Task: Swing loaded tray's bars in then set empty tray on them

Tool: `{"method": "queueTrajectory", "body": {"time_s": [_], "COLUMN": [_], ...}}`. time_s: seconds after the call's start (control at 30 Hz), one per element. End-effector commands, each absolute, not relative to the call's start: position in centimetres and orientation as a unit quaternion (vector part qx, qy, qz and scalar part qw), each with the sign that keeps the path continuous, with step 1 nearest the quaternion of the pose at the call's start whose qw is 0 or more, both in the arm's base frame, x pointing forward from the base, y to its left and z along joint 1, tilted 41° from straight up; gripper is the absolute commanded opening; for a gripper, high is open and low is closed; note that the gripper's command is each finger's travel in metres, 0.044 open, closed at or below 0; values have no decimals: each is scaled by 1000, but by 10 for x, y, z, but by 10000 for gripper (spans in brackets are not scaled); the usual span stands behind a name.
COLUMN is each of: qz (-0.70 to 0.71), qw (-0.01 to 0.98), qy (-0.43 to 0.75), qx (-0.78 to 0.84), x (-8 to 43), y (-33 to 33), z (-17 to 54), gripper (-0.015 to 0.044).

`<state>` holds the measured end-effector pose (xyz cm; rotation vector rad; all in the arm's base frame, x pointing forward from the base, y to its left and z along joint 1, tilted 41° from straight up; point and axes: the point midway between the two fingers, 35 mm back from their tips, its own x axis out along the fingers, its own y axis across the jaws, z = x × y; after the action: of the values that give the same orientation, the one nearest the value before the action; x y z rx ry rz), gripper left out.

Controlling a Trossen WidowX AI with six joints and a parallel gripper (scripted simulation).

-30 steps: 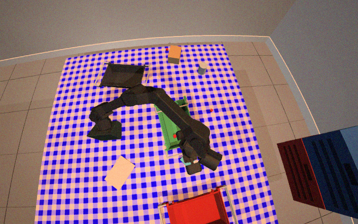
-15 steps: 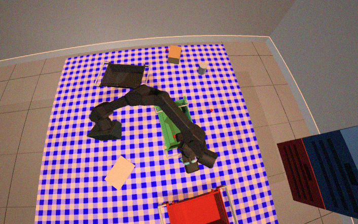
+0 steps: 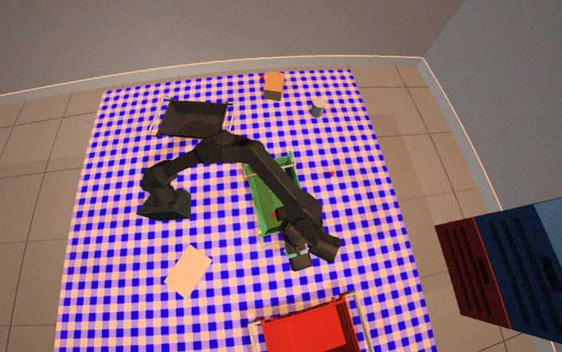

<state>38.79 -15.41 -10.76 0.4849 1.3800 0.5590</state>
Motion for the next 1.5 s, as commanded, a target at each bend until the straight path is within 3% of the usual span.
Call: {"method": "queueTrajectory", "body": {"time_s": [0.0, 0.73, 1.47], "qz": [254, 255, 253], "qw": [708, 707, 706], "qy": [621, 621, 622], "qx": [221, 223, 227], "x": [385, 381, 378], "y": [-155, -100, -128], "z": [-91, -64, -39], "gripper": [85, 85, 85]}}
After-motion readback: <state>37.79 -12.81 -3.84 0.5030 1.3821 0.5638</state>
